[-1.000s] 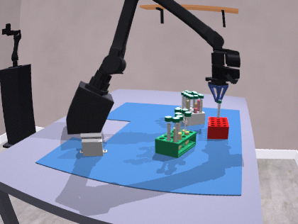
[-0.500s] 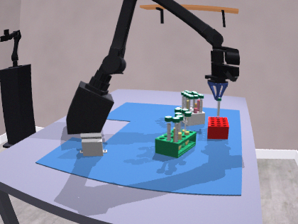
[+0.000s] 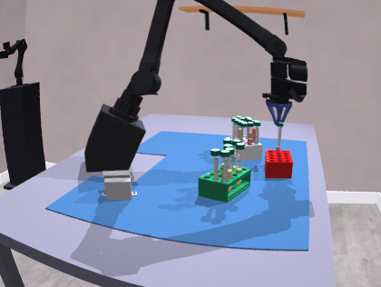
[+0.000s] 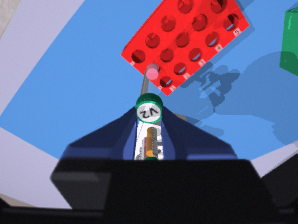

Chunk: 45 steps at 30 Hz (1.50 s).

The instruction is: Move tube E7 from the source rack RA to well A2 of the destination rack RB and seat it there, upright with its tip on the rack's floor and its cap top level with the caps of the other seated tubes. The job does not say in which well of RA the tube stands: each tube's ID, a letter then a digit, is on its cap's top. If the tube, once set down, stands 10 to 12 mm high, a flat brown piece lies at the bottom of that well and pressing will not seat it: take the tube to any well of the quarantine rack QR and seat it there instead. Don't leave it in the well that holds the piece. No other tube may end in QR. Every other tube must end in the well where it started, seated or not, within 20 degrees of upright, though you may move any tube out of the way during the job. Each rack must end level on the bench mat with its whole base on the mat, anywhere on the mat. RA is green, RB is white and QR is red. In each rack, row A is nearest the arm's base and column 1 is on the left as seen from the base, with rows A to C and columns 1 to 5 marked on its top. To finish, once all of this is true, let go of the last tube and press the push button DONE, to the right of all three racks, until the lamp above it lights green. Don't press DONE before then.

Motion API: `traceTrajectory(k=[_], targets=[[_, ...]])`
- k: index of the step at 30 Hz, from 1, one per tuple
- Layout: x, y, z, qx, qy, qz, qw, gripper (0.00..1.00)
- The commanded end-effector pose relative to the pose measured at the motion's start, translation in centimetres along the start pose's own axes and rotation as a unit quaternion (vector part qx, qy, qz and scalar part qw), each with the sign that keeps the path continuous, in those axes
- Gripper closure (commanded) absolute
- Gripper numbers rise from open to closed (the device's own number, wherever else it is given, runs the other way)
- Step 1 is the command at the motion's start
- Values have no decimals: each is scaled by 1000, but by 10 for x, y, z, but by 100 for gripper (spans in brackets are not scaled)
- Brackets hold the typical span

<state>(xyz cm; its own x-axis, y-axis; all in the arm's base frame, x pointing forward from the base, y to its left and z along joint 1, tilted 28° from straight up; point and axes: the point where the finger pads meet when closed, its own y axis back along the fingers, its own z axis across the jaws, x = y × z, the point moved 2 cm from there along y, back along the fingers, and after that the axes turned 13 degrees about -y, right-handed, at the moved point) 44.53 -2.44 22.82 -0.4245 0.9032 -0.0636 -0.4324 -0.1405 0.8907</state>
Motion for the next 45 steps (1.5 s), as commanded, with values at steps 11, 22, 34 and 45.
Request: traceTrajectory(k=[11,22,34,45], targets=[[-15,50,28,-38,7,-26,999,100],[-13,59,28,-38,8,-26,999,100],[-14,64,23,-31,6,-22,999,100],[-14,75,28,-33,7,-23,999,100]])
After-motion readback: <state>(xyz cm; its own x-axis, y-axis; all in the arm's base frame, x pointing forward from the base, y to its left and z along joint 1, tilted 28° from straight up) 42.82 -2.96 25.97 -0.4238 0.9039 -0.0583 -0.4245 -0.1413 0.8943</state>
